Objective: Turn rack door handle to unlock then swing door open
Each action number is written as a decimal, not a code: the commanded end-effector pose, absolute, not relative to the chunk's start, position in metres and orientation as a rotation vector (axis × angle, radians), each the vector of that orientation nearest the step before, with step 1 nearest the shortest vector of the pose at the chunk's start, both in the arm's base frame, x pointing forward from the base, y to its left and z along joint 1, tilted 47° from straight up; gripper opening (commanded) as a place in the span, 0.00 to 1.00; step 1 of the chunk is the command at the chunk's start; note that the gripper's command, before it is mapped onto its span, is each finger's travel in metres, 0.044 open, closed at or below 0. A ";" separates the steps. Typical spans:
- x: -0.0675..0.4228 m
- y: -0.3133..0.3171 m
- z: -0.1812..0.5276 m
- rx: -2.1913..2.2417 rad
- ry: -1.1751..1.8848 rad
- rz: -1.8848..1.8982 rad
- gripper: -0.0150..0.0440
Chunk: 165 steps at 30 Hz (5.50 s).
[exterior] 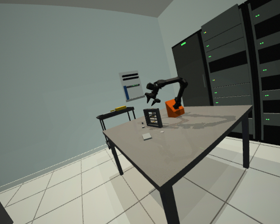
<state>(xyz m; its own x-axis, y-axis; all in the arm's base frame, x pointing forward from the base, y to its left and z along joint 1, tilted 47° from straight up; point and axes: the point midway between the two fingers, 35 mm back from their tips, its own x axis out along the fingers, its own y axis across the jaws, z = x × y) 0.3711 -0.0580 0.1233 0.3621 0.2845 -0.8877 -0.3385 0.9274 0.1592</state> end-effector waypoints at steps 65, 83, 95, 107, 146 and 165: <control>0.335 -0.046 0.028 0.444 1.465 0.806 0.76; 0.332 -0.032 0.016 0.445 1.465 0.808 0.53; 0.332 -0.032 0.016 0.445 1.465 0.808 0.33; 0.332 -0.032 0.016 0.611 1.561 0.648 0.29; 0.332 -0.032 0.016 1.787 1.836 -0.900 0.29; 0.332 -0.032 0.016 1.743 1.844 -0.821 0.76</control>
<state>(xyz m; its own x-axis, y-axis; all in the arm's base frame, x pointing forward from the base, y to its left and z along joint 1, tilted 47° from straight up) 0.3294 -0.0341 0.0165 -0.0877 0.7134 -0.6952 0.9880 -0.0266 -0.1520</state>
